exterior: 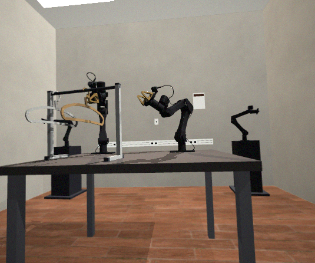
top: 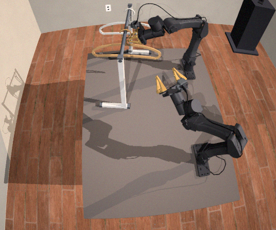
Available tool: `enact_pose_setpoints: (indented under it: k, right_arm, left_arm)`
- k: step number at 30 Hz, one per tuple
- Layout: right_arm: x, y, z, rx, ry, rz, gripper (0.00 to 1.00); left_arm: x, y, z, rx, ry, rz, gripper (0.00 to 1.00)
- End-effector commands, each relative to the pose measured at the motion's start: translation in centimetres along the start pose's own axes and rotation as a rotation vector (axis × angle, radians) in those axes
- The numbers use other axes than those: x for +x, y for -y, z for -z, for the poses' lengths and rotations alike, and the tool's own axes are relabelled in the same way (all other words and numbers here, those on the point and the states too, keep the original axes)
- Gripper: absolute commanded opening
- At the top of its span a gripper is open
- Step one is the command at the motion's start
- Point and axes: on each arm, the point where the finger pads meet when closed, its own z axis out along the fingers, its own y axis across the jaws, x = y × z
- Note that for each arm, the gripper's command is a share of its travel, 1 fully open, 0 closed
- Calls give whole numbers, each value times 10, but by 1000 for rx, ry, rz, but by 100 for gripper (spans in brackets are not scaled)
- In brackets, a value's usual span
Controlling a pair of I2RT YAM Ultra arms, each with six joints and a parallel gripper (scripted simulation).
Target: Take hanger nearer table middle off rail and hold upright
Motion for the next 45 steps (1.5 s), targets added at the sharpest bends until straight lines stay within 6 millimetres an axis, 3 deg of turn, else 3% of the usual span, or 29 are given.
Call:
enact_pose_setpoints:
  k: [1,12,19,20,32,35,45]
  right_arm:
    - [-29,2,2,-15,73,-37,31]
    - [-30,2,-11,-15,73,-37,21]
    - [-31,2,-22,-15,74,-37,21]
    - [-30,2,-22,-15,74,-39,16]
    - [-29,2,-16,-12,76,-42,0]
    - [-27,2,-18,-8,53,-31,0]
    - [-59,3,-4,-5,52,-32,0]
  left_arm:
    - [-19,2,-4,10,48,-12,100]
    - [-19,2,-4,10,48,-12,100]
    - [-19,2,-4,10,48,-12,100]
    - [-19,2,-4,10,48,-12,100]
    - [-19,2,-4,10,48,-12,100]
    - [-19,2,-4,10,48,-12,100]
    - [-19,2,-4,10,48,-12,100]
